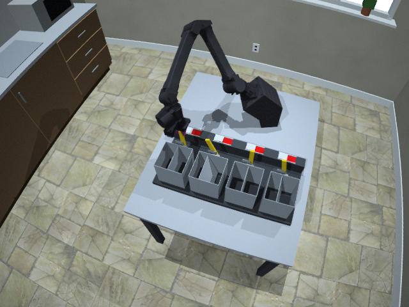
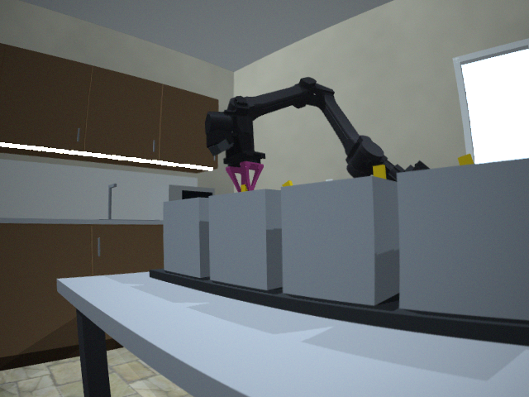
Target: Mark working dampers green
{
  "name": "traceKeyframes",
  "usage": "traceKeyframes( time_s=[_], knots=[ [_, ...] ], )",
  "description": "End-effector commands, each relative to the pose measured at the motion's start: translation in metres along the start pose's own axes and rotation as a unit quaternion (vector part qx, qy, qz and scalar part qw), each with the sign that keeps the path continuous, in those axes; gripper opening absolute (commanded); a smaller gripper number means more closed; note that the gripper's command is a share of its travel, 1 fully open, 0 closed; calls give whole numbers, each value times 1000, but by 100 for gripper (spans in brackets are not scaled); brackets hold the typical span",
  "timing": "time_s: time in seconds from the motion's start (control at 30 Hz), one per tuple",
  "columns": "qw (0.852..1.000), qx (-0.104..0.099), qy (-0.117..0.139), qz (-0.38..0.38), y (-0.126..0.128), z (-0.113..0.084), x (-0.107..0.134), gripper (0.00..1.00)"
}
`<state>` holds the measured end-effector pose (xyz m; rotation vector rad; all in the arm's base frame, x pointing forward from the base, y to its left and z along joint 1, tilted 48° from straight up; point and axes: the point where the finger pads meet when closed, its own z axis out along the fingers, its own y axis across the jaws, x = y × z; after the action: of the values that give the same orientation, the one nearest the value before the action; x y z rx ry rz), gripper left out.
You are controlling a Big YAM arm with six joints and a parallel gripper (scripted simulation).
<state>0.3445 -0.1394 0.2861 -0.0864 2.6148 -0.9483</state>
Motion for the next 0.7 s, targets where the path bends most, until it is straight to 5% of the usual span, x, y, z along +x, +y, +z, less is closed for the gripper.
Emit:
traceKeyframes(
  time_s=[0.0,0.67],
  knots=[
    [1000,0,5,-8,-1,12,0,36],
    [1000,1,4,-7,-3,20,1,36]
  ],
)
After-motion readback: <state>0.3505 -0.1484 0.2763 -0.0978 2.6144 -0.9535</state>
